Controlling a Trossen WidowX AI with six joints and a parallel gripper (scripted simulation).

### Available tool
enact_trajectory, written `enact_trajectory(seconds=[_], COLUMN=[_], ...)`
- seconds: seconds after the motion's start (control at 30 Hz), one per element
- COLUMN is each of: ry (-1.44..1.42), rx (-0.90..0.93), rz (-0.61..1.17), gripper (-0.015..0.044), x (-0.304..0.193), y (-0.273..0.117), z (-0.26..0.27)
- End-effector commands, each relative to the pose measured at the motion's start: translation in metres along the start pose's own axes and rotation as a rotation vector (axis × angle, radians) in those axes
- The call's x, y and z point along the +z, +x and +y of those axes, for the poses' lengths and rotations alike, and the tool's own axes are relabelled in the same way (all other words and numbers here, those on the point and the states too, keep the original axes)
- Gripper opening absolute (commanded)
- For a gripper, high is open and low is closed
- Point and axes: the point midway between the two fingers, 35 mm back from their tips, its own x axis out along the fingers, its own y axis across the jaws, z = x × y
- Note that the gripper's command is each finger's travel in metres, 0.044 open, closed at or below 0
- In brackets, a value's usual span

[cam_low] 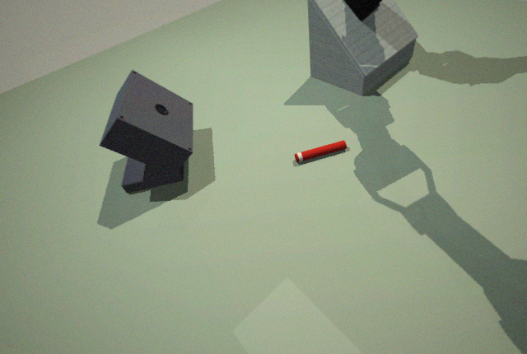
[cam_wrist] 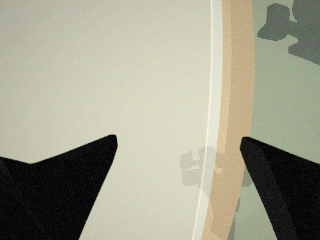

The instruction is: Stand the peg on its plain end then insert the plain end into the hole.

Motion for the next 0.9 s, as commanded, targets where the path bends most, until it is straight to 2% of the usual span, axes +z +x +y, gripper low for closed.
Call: enact_trajectory(seconds=[0.0, 0.23, 0.47, 0.63, 0.87], ry=[-0.062, -0.127, -0.151, -0.141, -0.06], rx=[-0.134, -0.351, -0.572, -0.718, -0.927], rz=[-0.047, -0.103, -0.133, -0.137, -0.111], gripper=[0.044, 0.044, 0.044, 0.044, 0.044], x=[0.028, 0.074, 0.123, 0.156, 0.199], y=[0.011, 0.013, -0.003, -0.025, -0.08], z=[-0.041, -0.106, -0.172, -0.215, -0.282])
